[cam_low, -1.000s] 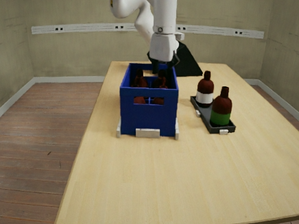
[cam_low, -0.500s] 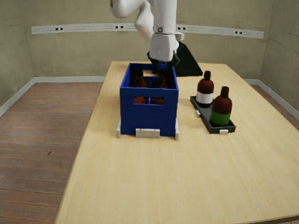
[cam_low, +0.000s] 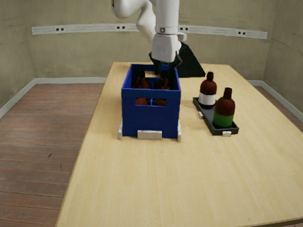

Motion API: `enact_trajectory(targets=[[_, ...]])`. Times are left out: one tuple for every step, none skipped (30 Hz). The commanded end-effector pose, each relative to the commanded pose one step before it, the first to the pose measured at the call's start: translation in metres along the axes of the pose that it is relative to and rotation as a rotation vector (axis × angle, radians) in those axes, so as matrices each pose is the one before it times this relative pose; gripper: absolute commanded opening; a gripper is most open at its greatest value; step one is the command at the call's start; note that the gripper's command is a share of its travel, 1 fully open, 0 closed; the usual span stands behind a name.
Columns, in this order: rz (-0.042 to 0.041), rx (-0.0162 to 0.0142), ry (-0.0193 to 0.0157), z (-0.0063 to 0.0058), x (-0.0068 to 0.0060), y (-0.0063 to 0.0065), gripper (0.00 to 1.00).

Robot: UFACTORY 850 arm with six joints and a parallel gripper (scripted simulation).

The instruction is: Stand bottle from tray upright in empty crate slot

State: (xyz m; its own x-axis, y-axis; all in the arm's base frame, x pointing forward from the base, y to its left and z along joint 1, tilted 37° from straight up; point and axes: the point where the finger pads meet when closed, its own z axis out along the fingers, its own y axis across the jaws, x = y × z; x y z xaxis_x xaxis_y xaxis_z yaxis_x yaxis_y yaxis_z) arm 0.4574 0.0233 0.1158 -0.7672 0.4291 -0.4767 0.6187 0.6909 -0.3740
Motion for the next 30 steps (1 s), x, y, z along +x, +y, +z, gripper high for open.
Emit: enact_trajectory(targets=[[0.00050,-0.00119,-0.00072,-0.00168,-0.00043,0.00051,0.65],[0.00000,0.00000,0.00000,-0.00057,0.00000,0.00000,0.65],[0.00000,0.00000,0.00000,-0.00068,0.00000,0.00000,0.65],[0.00000,0.00000,0.00000,-0.00080,0.00000,0.00000,0.65],[0.00000,0.00000,0.00001,-0.00092,0.00000,0.00000,0.65],[0.00000,0.00000,0.00000,-0.00105,0.00000,0.00000,0.65],[0.00000,0.00000,-0.00001,-0.00118,-0.00001,0.00000,0.65],[0.00000,0.00000,0.00000,-0.00130,0.00000,0.00000,0.65],[0.00000,-0.00001,0.00001,-0.00142,0.00001,0.00000,0.65],[0.00000,0.00000,-0.00001,-0.00155,0.00000,0.00000,0.65],[0.00000,0.00000,-0.00001,-0.00167,0.00000,0.00000,0.65],[0.00000,0.00000,0.00000,0.00000,0.00000,0.00000,0.65],[0.00000,0.00000,0.00000,0.00000,0.00000,0.00000,0.65],[0.00000,-0.00001,0.00002,-0.00178,0.00001,0.00000,0.65],[0.00000,0.00000,-0.00001,-0.00189,0.00000,0.00000,0.65],[0.00000,0.00000,0.00000,-0.00200,0.00000,0.00000,0.65],[0.00000,0.00000,0.00001,-0.00209,0.00000,0.00000,0.65],[0.00000,0.00001,-0.00002,-0.00219,-0.00001,0.00000,0.65],[-0.00001,-0.00001,0.00002,-0.00227,0.00001,0.00000,0.65],[0.00001,0.00001,-0.00002,-0.00236,-0.00001,0.00000,0.65],[-0.00001,-0.00001,0.00002,-0.00241,0.00001,0.00000,0.65],[0.00001,0.00001,-0.00002,-0.00248,-0.00001,0.00000,0.65],[-0.00001,-0.00001,0.00002,-0.00252,0.00001,0.00000,0.65],[0.00001,0.00001,-0.00002,-0.00257,-0.00001,0.00000,0.65],[-0.00001,-0.00001,0.00002,-0.00259,0.00001,0.00000,0.65],[0.00001,0.00001,-0.00002,-0.00262,-0.00001,0.00000,0.65],[-0.00001,-0.00001,0.00002,-0.00261,0.00001,0.00000,0.65],[0.00001,0.00001,-0.00002,-0.00262,-0.00001,0.00000,0.65],[0.00000,0.00000,0.00000,0.00000,0.00000,0.00000,0.65],[0.00000,0.00000,0.00000,0.00000,0.00000,0.00000,0.65]])
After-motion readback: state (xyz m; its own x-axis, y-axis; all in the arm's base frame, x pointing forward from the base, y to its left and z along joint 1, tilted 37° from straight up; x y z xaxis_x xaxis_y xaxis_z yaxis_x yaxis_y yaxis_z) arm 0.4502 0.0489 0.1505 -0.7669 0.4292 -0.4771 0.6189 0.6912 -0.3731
